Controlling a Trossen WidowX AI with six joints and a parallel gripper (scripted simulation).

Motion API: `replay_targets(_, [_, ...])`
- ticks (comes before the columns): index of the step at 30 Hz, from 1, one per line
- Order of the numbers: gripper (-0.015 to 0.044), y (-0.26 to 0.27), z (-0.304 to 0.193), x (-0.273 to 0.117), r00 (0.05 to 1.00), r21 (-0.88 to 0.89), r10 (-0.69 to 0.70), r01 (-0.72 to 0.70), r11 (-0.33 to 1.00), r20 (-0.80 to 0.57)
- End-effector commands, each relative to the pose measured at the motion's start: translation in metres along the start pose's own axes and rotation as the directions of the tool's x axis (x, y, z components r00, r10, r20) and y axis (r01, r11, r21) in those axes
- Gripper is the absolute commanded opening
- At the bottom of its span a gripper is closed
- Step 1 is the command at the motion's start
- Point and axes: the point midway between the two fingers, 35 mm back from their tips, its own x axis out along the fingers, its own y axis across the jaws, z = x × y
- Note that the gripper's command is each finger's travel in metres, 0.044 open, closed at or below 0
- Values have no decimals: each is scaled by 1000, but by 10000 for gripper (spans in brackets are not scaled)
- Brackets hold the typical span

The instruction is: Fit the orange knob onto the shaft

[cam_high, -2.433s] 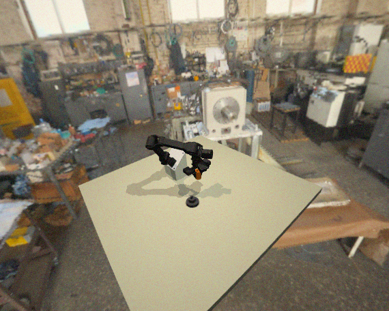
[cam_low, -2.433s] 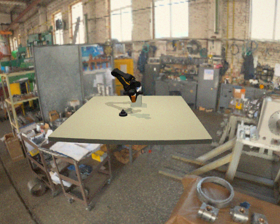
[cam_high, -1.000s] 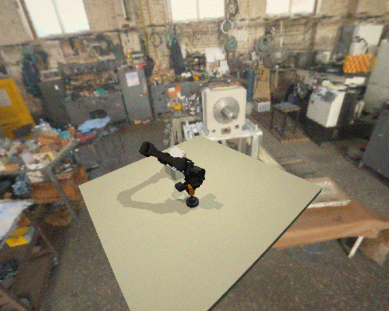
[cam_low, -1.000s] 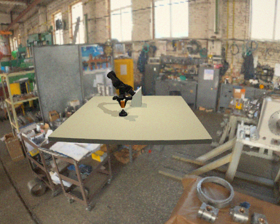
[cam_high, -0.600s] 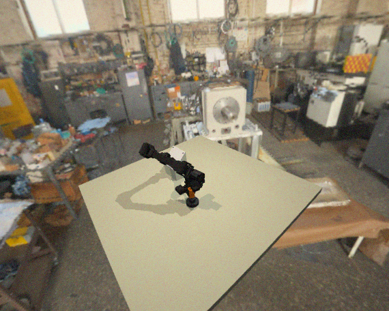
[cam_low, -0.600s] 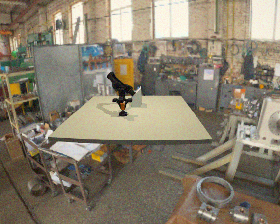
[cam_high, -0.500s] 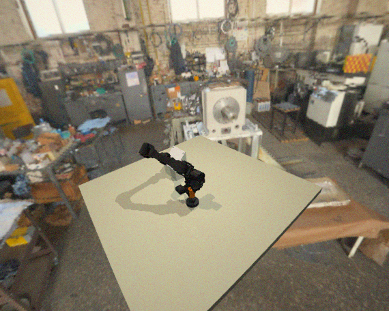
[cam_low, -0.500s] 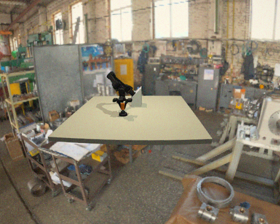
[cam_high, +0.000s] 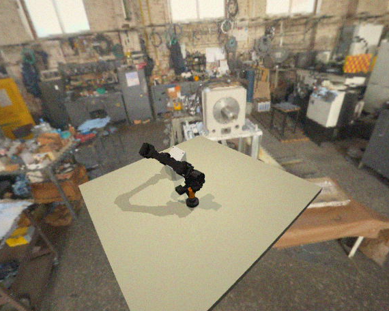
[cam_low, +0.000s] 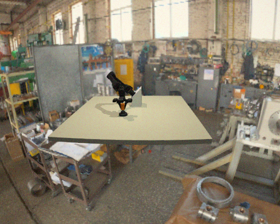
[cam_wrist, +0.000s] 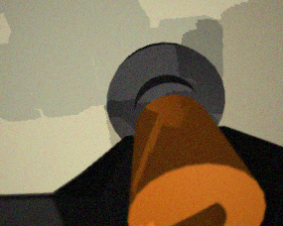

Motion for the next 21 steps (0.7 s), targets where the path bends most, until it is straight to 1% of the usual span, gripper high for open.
replay_targets(1, [0,-1,0,0,1000,-10,-3,3,1000,2])
replay_targets(6, [0,-1,0,1,1000,-44,-3,3,999,2])
replay_targets(21, [0,-1,0,1,1000,35,-3,3,999,2])
